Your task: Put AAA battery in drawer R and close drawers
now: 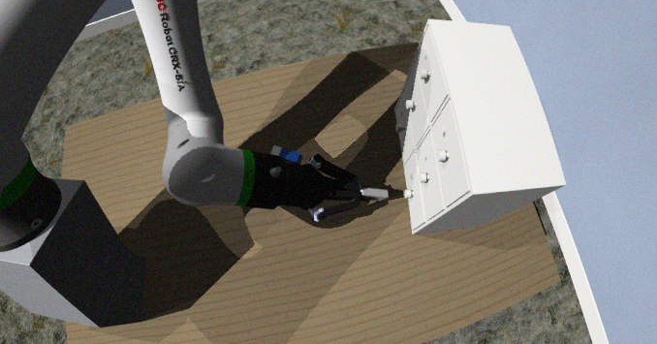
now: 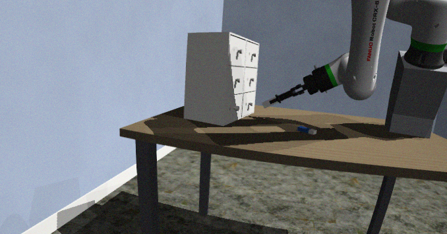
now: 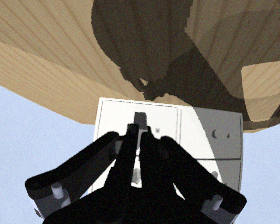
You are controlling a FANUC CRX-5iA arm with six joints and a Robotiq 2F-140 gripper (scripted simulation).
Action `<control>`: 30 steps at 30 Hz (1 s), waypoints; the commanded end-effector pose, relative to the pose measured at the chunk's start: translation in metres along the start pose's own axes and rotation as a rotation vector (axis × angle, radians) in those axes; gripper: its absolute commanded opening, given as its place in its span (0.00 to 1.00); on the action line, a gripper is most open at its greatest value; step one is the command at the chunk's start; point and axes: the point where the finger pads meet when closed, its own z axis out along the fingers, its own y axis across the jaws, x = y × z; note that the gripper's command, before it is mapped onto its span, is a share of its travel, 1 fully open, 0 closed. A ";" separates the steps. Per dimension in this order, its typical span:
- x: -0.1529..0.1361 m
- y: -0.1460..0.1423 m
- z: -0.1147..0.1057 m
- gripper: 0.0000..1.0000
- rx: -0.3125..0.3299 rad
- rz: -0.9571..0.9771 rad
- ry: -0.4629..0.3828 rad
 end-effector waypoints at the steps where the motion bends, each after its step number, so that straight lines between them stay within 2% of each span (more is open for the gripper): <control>1: 0.003 0.000 -0.006 0.00 0.000 0.000 -0.001; 7: -0.001 0.000 -0.014 0.00 0.000 0.000 -0.001; 14: -0.037 0.000 -0.073 0.00 0.000 0.000 -0.001; 16: -0.037 0.000 -0.073 0.00 0.000 0.000 -0.001; 19: -0.048 0.000 -0.090 0.00 0.000 0.000 -0.001; 30: -0.052 0.001 -0.097 0.00 -0.002 0.001 0.012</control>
